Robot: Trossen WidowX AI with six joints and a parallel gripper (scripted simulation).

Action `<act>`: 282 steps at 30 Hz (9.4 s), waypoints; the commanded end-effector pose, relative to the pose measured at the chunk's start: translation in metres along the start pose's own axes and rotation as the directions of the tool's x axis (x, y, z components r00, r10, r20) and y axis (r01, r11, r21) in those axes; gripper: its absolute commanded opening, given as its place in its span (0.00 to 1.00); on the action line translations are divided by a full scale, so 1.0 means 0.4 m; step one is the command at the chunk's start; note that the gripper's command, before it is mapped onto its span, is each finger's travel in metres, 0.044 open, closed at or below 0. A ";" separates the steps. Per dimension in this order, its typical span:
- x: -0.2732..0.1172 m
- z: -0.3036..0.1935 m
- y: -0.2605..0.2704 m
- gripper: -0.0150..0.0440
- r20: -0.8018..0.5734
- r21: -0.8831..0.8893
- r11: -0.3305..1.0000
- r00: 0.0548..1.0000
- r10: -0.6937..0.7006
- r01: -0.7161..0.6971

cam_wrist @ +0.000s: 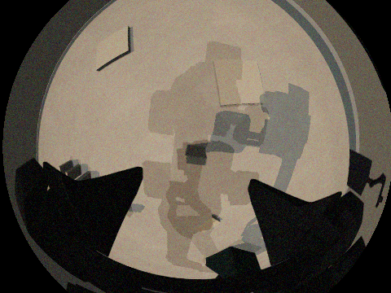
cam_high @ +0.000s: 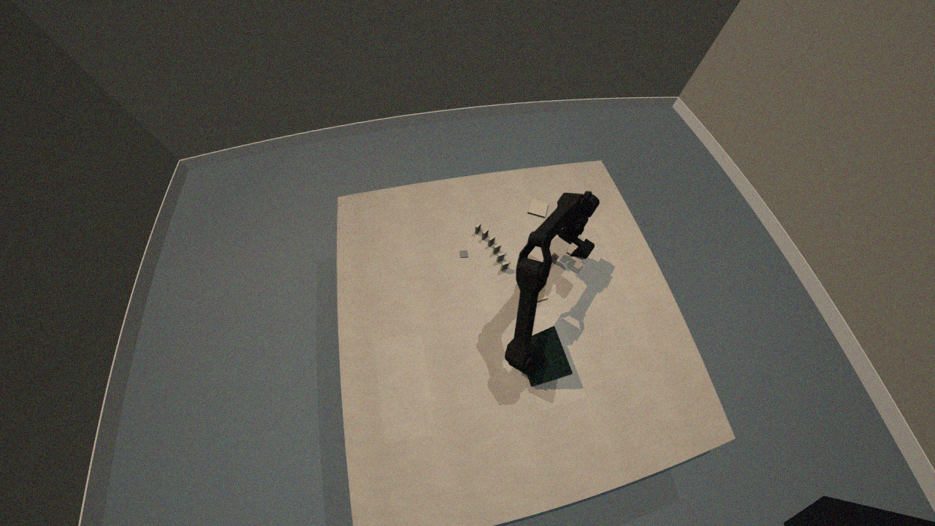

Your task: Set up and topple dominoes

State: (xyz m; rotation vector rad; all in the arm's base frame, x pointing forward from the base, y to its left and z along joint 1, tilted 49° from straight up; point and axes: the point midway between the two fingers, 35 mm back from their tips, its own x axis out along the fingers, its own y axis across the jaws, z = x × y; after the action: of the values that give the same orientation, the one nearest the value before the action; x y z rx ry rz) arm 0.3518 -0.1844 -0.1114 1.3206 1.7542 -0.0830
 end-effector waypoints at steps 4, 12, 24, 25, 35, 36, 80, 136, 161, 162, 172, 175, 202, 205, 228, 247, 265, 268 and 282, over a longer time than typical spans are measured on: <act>0.097 -0.003 0.006 1.00 -0.013 0.000 1.000 1.000 0.003 -0.003; 0.156 -0.009 0.005 1.00 -0.014 0.000 1.000 1.000 0.004 -0.004; 0.191 -0.010 0.005 0.91 -0.015 0.000 1.000 1.000 0.005 -0.005; 0.191 -0.010 0.005 0.87 -0.015 0.000 1.000 1.000 0.005 -0.005; 0.191 -0.010 0.005 0.44 -0.015 0.000 1.000 1.000 0.005 -0.005; 0.191 -0.010 0.005 0.44 -0.015 0.000 1.000 1.000 0.005 -0.005; -0.142 -0.426 0.243 0.44 -0.022 -0.862 0.506 1.000 0.004 -0.021; 0.169 -0.435 0.246 1.00 -0.024 -0.863 0.505 1.000 0.007 -0.024; -0.029 -0.350 -0.004 1.00 -0.015 0.021 1.000 1.000 -0.002 0.002; -0.014 -0.348 -0.029 1.00 -0.015 0.132 0.991 1.000 -0.001 0.003; 0.053 -0.356 -0.136 1.00 -0.019 0.591 0.807 1.000 0.001 0.010; 0.053 -0.356 -0.136 1.00 -0.019 0.591 0.807 1.000 0.001 0.010; 0.253 -0.371 -0.137 1.00 -0.021 0.590 0.807 1.000 0.003 0.010; 0.254 -0.371 -0.137 1.00 -0.021 0.590 0.807 1.000 0.003 0.010; 0.254 -0.371 -0.137 0.44 -0.021 0.590 0.807 1.000 0.003 0.010; -0.148 -0.362 -0.135 0.44 -0.018 0.579 0.816 1.000 -0.001 0.011; -0.145 -0.170 -0.298 0.44 -0.008 0.506 0.862 1.000 -0.015 0.017; -0.130 -0.164 -0.302 0.44 0.012 0.501 0.864 0.998 -0.061 0.047; -0.068 -0.134 -0.318 0.44 0.134 0.491 0.854 0.954 -0.269 0.172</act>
State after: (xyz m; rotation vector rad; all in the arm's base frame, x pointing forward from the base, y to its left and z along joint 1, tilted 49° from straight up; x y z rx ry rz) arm 0.2188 -0.2317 -0.1133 1.4250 1.7777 -0.7637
